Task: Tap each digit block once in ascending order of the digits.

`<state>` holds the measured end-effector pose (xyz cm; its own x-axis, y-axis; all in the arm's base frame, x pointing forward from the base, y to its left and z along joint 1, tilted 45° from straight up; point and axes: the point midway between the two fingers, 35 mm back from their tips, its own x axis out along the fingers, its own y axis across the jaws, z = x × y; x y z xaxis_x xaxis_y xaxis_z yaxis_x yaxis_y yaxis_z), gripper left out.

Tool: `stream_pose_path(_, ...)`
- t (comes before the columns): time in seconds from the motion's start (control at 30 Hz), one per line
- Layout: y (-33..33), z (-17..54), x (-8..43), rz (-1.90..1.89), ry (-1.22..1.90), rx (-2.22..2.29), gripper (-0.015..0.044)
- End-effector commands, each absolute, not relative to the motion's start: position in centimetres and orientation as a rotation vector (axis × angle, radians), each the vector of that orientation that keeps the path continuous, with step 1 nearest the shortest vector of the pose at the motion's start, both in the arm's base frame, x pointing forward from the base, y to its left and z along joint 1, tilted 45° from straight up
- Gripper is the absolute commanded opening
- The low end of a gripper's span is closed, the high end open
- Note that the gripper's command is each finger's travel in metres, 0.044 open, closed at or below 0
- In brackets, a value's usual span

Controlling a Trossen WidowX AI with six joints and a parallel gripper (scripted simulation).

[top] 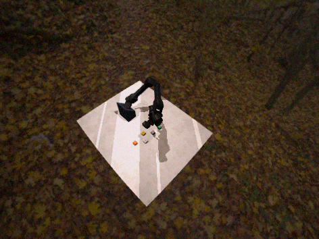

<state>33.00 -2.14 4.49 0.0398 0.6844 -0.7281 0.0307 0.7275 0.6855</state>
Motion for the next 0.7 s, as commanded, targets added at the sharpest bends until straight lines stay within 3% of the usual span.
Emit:
stream_pose_path(0.0,1.2,7.4,30.2,0.553,1.471,0.641,0.0020)
stream_pose_path(0.27,6.7,11.1,23.8,0.567,1.471,0.652,0.0020)
stream_pose_path(0.47,6.9,10.9,23.7,0.567,1.471,0.652,0.0020)
stream_pose_path(0.67,12.3,5.6,23.9,0.570,1.470,0.654,0.0020)
